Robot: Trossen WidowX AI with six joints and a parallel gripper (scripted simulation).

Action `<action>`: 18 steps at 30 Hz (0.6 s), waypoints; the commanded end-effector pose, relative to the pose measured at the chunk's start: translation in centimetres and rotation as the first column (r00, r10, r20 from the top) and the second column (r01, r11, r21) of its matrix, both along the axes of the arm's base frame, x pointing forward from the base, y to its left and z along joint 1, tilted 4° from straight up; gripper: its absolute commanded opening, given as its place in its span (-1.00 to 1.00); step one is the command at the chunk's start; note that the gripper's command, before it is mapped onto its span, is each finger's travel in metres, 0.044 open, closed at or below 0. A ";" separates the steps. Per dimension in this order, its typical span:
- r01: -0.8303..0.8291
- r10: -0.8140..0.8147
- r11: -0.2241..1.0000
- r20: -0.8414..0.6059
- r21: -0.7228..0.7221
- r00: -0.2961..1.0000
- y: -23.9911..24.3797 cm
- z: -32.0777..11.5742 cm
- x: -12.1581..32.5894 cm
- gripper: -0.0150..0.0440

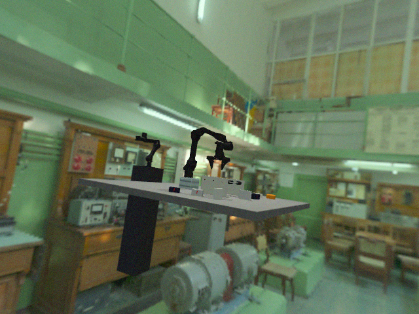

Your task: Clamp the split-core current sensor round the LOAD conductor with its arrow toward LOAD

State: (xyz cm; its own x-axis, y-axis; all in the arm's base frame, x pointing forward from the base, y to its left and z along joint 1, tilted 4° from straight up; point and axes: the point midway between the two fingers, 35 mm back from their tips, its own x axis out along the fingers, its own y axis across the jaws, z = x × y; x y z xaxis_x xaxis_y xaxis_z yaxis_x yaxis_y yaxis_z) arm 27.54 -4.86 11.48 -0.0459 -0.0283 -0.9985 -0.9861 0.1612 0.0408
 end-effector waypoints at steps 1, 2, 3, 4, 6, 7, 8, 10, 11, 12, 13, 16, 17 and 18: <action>0.235 -0.238 0.965 -0.009 -0.118 0.971 2.2 -1.3 -1.5 1.00; 0.297 -0.299 0.943 0.005 -0.148 0.954 2.7 -1.5 -1.8 1.00; 0.356 -0.358 0.917 0.024 -0.177 0.933 3.1 -1.8 -2.2 1.00; 0.414 -0.414 0.887 0.049 -0.203 0.909 3.6 -2.0 -2.5 1.00; 0.526 -0.515 0.814 0.112 -0.246 0.850 4.4 -2.4 -3.3 1.00; 0.579 -0.560 0.773 0.150 -0.260 0.815 4.8 -2.6 -3.6 1.00; 0.630 -0.601 0.729 0.190 -0.269 0.777 5.1 -2.7 -4.0 1.00; 0.721 -0.665 0.638 0.277 -0.272 0.693 5.7 -3.1 -4.7 1.00; 0.731 -0.663 0.624 0.306 -0.276 0.683 6.0 -3.2 -5.0 1.00; 0.751 -0.676 0.602 0.328 -0.271 0.660 6.1 -3.3 -5.2 1.00; 0.771 -0.688 0.579 0.350 -0.265 0.636 6.3 -3.3 -5.4 1.00; 0.818 -0.702 0.521 0.424 -0.242 0.572 6.7 -3.6 -6.0 1.00; 0.836 -0.711 0.498 0.445 -0.229 0.545 6.8 -3.6 -6.1 1.00; 0.853 -0.718 0.476 0.465 -0.215 0.518 6.9 -3.7 -6.3 1.00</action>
